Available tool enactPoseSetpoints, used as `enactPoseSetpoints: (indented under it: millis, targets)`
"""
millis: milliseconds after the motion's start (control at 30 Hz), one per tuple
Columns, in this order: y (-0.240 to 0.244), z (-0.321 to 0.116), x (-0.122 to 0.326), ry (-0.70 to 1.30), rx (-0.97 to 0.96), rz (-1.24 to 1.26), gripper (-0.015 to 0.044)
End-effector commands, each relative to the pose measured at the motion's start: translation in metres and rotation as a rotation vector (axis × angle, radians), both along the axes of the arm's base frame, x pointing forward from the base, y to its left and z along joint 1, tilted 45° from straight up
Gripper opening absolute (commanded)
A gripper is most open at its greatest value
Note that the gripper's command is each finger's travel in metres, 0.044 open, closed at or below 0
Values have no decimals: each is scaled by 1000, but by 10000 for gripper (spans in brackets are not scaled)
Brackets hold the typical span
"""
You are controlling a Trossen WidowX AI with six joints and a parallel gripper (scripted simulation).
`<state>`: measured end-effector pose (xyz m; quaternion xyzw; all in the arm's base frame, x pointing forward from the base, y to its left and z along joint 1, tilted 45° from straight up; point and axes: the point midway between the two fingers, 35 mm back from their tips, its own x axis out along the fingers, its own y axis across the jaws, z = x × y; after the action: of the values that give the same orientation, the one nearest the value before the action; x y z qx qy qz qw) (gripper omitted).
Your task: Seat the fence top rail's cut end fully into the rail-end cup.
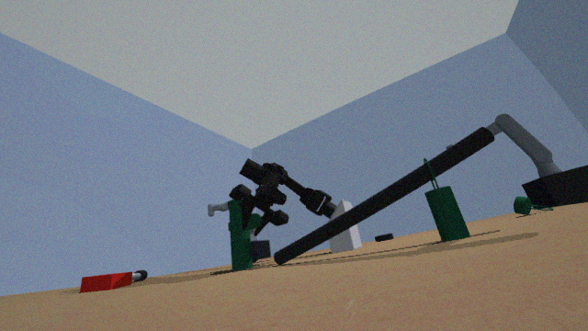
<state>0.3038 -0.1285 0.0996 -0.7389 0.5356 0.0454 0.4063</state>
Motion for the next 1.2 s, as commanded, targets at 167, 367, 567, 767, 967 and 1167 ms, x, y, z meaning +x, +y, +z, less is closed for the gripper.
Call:
enactPoseSetpoints:
  millis: [167,367,567,767,967,1167]
  targets:
    - [2,-2,-7,47,4,45,0]
    - [3,-3,-12,89,7,87,0]
    - [4,-3,-14,106,8,104,0]
    - [4,-4,-18,136,10,135,0]
    - [5,-4,-23,178,13,176,0]
    - [5,-4,-27,203,14,202,0]
